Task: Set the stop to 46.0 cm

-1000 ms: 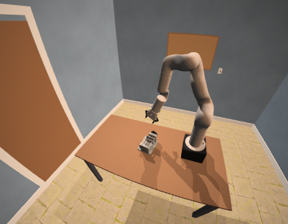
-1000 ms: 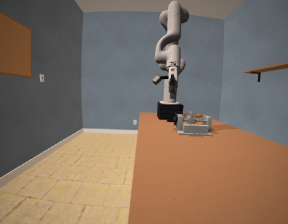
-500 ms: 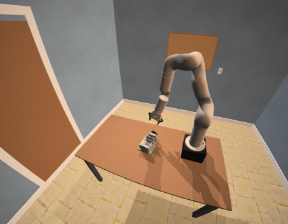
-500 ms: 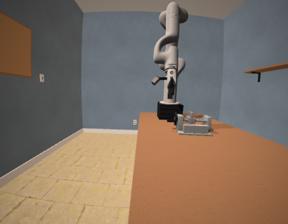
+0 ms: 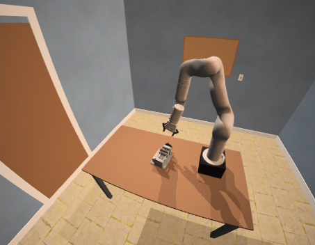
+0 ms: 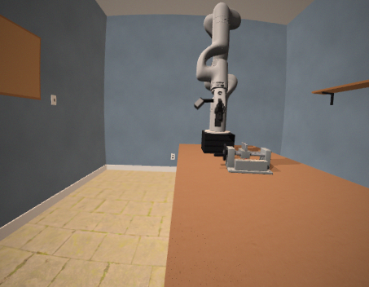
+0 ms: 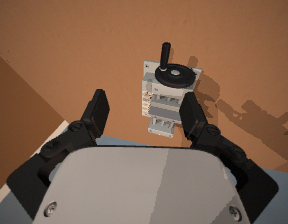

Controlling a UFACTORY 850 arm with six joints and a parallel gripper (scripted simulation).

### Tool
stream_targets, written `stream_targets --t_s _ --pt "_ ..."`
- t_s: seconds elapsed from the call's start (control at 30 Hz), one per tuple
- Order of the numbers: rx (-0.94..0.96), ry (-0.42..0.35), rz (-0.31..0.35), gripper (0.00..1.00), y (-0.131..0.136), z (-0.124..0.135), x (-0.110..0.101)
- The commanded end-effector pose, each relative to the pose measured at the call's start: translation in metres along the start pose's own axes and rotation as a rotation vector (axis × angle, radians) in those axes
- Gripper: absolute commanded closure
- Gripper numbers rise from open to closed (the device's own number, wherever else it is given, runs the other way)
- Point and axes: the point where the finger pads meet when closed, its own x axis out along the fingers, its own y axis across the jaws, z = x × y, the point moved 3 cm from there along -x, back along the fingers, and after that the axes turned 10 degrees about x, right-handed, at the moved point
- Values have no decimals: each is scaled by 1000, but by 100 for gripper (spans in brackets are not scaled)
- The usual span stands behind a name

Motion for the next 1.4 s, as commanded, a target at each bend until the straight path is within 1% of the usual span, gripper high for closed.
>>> stream_targets --t_s 0.0,0.1,0.13,0.43,0.5,0.57,0.67,0.73,1.37 --pt "0 -1 -1 0 -1 0 0" --pt "0 -1 -1 0 -1 0 0" --pt "0 -1 -1 43 -1 0 0" --pt "0 -2 -1 43 -4 4 1" --pt "0 -2 -1 43 -2 4 9" --pt "0 -2 -1 43 -2 4 9" --pt "0 -2 -1 43 5 3 35" --pt "0 -2 -1 43 7 3 44" --pt "0 -2 -1 43 8 2 45"
